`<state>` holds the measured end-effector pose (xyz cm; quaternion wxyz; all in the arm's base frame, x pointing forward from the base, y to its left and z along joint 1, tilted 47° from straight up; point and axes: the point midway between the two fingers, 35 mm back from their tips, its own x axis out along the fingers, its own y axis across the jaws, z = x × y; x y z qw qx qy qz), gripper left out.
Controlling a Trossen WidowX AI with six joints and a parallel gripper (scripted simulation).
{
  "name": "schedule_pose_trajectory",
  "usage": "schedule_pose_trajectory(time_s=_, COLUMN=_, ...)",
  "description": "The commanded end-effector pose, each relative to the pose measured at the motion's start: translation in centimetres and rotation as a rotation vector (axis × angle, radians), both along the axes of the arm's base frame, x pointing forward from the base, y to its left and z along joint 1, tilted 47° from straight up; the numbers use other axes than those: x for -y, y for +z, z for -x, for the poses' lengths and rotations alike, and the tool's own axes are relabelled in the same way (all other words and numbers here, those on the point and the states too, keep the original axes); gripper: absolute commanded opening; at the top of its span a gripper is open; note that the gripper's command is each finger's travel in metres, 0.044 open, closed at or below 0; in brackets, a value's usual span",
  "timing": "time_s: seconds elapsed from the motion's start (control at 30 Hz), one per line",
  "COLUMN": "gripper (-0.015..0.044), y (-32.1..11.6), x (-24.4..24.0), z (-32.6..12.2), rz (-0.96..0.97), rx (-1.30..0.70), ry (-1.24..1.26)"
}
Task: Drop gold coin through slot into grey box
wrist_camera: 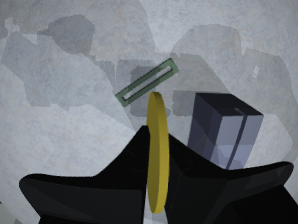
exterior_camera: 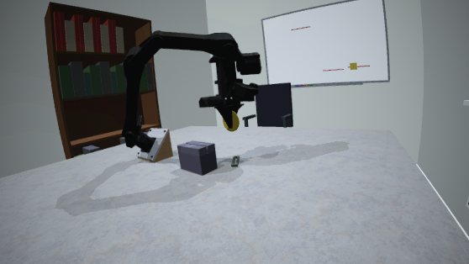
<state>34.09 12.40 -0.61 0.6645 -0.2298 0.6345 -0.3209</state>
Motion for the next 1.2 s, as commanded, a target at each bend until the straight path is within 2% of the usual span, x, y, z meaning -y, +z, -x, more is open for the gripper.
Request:
schedule_pose_trajectory(time_s=0.0, gripper=0.0000, y=-0.1, x=-0.1, z=0.1, rz=-0.002, rx=-0.017, ry=0.018)
schedule_pose_trajectory(time_s=1.17, gripper=0.0000, y=5.6, x=4.9, z=4.8, rz=0.002, rx=-0.021, ry=0.018)
